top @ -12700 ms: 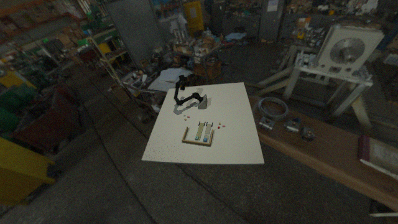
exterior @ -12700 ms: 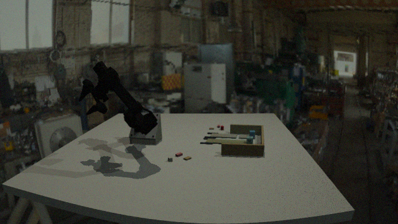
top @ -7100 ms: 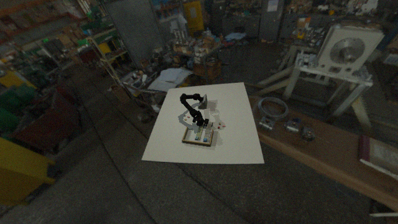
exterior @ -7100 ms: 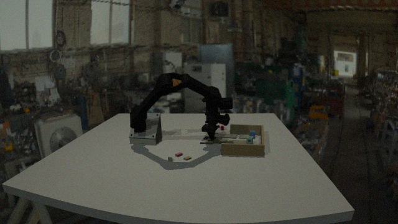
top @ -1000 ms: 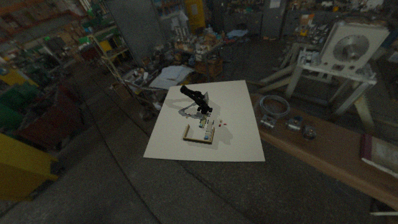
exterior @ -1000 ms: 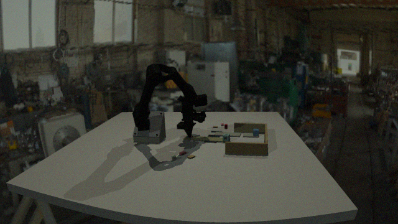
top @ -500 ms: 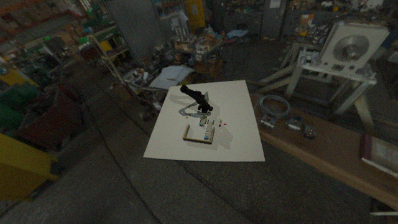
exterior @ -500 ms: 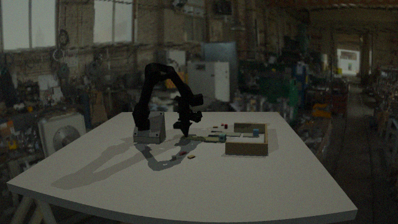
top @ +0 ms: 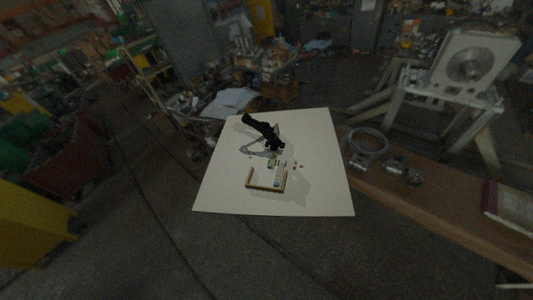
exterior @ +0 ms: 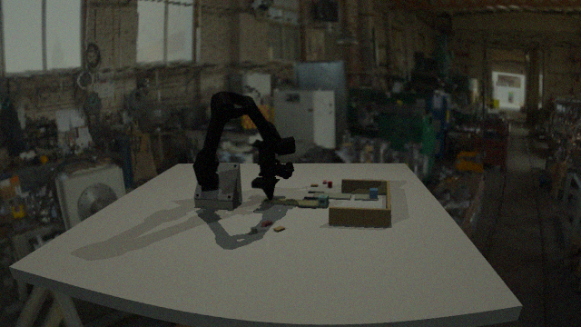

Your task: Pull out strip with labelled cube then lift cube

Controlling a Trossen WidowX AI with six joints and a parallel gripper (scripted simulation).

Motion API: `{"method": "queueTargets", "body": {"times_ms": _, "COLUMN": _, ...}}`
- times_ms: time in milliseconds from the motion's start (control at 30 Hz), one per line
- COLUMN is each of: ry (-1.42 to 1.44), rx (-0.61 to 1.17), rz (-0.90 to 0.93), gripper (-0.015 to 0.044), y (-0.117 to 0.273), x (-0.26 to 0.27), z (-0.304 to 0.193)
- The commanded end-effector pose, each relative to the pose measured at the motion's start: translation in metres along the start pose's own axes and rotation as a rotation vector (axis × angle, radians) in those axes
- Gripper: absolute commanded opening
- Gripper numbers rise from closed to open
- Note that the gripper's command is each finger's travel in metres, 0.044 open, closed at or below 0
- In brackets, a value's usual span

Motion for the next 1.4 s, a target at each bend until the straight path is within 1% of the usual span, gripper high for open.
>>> {"method": "queueTargets", "body": {"times_ms": 0, "ry": 0.009, "rx": 0.031, "rz": -0.009, "gripper": 0.0000, "y": -0.006, "x": -0.002, "z": -0.008}}
{"method": "queueTargets", "body": {"times_ms": 567, "ry": 0.009, "rx": 0.031, "rz": -0.009, "gripper": 0.0000, "y": -0.006, "x": -0.002, "z": -0.008}}
{"method": "queueTargets", "body": {"times_ms": 600, "ry": 0.001, "rx": 0.002, "rz": 0.000, "gripper": 0.0000, "y": 0.002, "x": 0.000, "z": 0.000}}
{"method": "queueTargets", "body": {"times_ms": 733, "ry": 0.008, "rx": 0.029, "rz": -0.006, "gripper": 0.0000, "y": 0.040, "x": 0.002, "z": 0.004}}
{"method": "queueTargets", "body": {"times_ms": 900, "ry": 0.009, "rx": 0.031, "rz": -0.006, "gripper": 0.0000, "y": 0.042, "x": 0.001, "z": 0.004}}
{"method": "queueTargets", "body": {"times_ms": 1033, "ry": -0.079, "rx": 0.029, "rz": -0.008, "gripper": 0.0105, "y": 0.040, "x": 0.000, "z": 0.025}}
{"method": "queueTargets", "body": {"times_ms": 1367, "ry": -0.086, "rx": 0.028, "rz": -0.008, "gripper": 0.0368, "y": 0.044, "x": -0.001, "z": 0.056}}
Point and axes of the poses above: the point midway between the two fingers, 35 mm back from their tips, its own y axis back along the fingers, its own x axis across the jaws, z = x × y, the point moved 6 cm from there along y, back along the fingers, and after that the axes turned 2 degrees about y, right-handed, at the moved point
